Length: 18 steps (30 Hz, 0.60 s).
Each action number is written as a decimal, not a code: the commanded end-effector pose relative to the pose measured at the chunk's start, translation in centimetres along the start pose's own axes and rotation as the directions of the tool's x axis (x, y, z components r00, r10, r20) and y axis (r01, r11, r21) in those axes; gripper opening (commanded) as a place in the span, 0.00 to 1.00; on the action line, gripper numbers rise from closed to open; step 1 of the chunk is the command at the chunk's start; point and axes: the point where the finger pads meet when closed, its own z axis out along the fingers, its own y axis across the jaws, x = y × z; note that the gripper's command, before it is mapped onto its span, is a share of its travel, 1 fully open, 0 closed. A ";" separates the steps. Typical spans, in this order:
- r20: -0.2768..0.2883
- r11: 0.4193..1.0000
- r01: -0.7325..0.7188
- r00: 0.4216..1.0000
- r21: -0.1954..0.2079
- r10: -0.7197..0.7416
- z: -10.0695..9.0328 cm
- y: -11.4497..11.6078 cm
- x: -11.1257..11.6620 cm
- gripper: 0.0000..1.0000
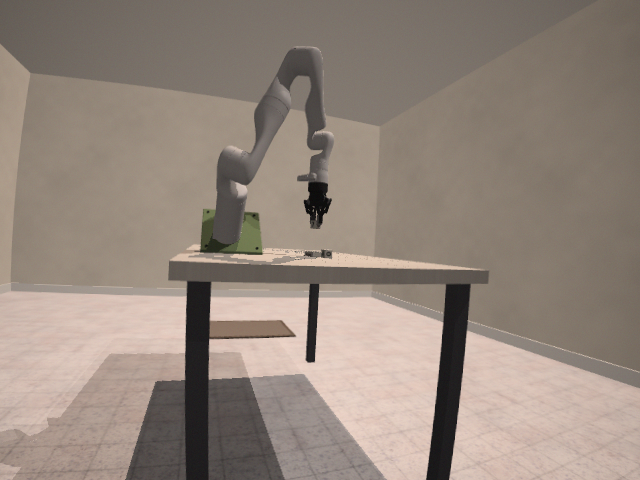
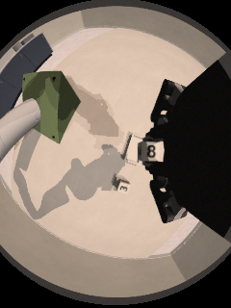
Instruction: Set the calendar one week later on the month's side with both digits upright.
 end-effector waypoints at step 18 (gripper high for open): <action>-0.045 0.850 0.527 0.849 0.010 -0.526 1.0 1.6 -0.1 0.26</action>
